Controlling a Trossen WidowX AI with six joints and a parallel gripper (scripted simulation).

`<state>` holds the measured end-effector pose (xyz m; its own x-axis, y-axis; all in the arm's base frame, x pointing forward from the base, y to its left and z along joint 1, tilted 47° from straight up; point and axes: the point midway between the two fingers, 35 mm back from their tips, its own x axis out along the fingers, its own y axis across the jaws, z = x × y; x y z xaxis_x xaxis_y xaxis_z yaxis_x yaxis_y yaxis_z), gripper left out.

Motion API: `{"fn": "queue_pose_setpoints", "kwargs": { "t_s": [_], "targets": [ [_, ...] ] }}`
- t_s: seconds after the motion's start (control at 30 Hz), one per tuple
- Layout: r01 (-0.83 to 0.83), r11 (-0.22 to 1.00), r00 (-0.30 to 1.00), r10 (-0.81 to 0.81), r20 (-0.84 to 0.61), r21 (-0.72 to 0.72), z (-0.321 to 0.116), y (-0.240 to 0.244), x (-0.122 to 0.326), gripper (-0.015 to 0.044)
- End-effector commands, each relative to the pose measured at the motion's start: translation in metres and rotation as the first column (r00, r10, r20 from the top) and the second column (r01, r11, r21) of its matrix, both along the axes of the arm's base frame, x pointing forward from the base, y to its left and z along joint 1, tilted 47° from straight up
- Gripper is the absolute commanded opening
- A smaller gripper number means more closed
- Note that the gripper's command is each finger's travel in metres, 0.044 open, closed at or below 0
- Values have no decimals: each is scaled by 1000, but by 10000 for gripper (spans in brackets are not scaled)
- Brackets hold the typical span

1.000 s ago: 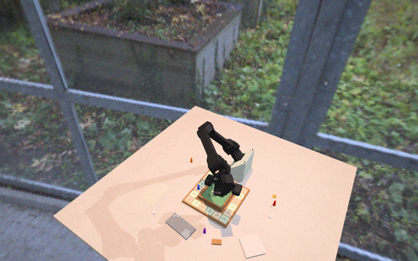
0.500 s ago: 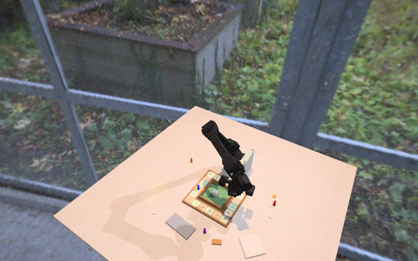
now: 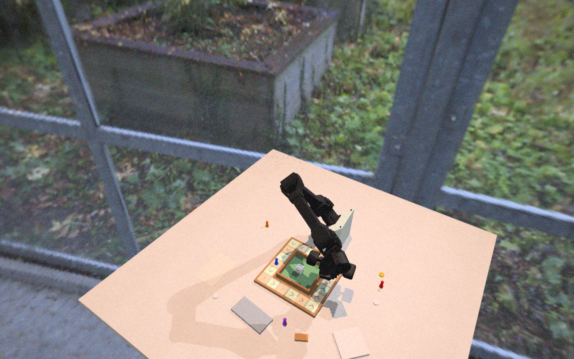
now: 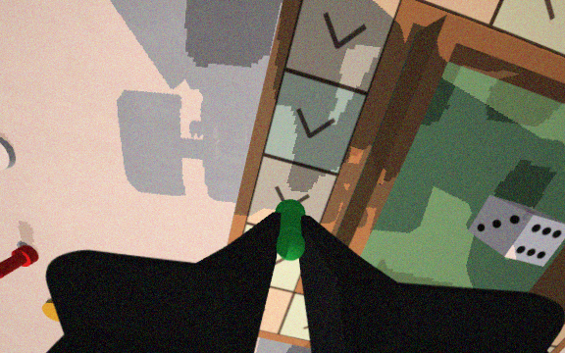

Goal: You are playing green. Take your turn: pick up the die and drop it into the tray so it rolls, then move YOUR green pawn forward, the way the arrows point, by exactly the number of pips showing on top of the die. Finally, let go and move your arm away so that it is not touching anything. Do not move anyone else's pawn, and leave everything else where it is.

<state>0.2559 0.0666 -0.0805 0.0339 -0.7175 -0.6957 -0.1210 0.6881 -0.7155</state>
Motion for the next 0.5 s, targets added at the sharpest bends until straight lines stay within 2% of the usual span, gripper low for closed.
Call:
{"fn": "queue_pose_setpoints", "kwargs": {
  "t_s": [0.0,0.4,0.47],
  "targets": [
    [-7,1000,1000,7,2,-1,-2,-2,0,0],
    [-7,1000,1000,7,2,-2,-13,-13,1,0],
    [-4,1000,1000,4,6,3,-11,-10,2,53]
  ]
}}
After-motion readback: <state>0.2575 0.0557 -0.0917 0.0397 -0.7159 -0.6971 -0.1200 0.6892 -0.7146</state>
